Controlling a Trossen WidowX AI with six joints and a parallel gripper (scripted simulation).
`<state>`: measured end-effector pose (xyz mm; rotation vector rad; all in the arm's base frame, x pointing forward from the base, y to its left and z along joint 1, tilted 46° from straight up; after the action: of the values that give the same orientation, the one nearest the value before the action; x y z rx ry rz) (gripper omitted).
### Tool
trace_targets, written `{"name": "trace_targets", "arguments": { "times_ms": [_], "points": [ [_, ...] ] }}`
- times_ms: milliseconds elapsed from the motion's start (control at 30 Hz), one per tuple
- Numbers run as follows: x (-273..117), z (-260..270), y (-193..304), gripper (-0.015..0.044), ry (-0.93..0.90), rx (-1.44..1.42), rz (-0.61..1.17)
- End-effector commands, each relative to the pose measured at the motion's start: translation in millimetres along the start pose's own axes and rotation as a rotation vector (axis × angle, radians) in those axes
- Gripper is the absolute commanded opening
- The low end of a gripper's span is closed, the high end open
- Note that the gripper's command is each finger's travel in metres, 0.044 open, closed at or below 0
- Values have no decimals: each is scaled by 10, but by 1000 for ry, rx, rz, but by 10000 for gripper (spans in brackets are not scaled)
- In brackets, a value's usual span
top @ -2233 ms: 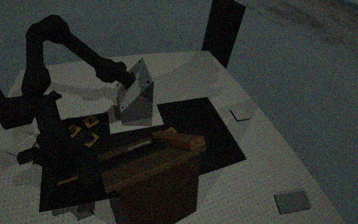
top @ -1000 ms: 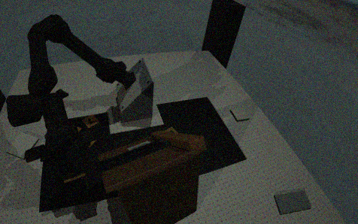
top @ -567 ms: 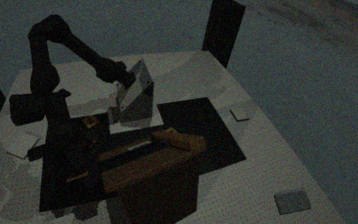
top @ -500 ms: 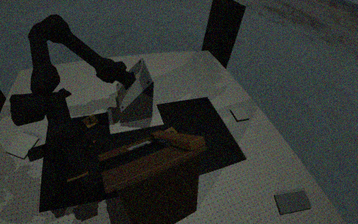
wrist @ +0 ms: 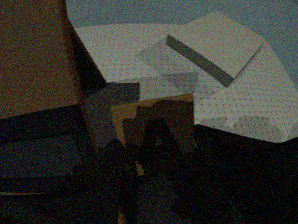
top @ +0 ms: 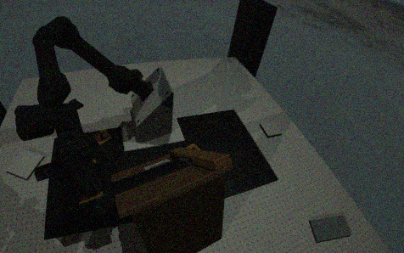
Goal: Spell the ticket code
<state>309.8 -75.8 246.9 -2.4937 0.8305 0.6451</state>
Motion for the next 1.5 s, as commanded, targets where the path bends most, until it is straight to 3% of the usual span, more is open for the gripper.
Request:
{"name": "trace_targets", "arguments": {
  "times_ms": [0,1467],
  "points": [
    [11,51,13,0,-6,0,7],
    [13,265,-39,0,-7,1,7]
  ]
}}
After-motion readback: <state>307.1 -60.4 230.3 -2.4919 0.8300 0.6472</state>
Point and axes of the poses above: the point midway between the two fingers, 35 mm back from their tips, its own x axis out along the fingers, its own z axis across the jaws, y = z × x, the point moved 9 cm from there along -x, back along the fingers, and after that the axes turned 14 degrees about -x, right-handed, at the moved point
